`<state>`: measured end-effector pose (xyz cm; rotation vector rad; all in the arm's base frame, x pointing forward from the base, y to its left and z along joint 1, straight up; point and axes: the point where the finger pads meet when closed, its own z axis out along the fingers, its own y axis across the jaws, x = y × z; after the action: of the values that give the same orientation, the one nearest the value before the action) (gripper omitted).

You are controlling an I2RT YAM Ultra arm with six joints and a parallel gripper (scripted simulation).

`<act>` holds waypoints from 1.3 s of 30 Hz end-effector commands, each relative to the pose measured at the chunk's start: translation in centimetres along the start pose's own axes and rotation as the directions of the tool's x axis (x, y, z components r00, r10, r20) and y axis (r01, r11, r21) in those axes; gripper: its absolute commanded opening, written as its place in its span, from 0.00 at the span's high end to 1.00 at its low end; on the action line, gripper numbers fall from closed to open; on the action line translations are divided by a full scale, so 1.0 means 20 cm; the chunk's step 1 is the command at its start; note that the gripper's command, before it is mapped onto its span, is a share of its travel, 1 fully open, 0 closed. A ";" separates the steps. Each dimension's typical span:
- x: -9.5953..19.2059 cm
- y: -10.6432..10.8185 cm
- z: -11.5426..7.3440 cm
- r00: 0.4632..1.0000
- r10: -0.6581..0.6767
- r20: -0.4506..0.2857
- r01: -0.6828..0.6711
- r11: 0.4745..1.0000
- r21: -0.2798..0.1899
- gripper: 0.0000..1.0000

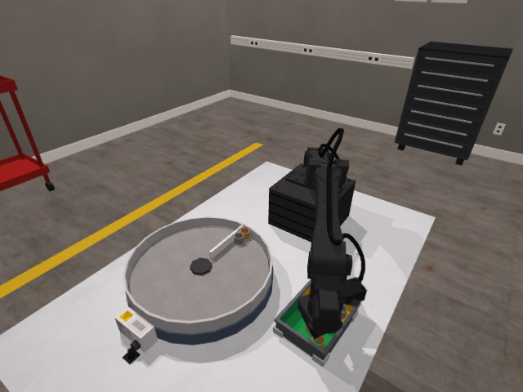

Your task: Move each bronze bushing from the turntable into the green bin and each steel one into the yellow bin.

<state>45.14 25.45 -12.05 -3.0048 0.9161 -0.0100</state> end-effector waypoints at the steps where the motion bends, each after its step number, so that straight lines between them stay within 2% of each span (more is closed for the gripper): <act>1: 0.03 0.02 0.00 1.000 0.005 -0.001 -0.005 1.000 -0.004 1.00; 14: 0.03 0.03 0.01 1.000 0.005 0.000 -0.005 1.000 -0.007 1.00; 18: 0.03 0.00 -0.04 1.000 0.003 -0.011 -0.003 1.000 0.014 1.00; 20: 0.02 0.02 -0.03 1.000 0.001 -0.004 -0.001 1.000 0.001 1.00; 39: 0.02 0.02 -0.03 1.000 0.001 -0.003 -0.001 1.000 0.000 1.00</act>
<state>45.15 25.32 -12.25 -3.0043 0.9180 -0.0103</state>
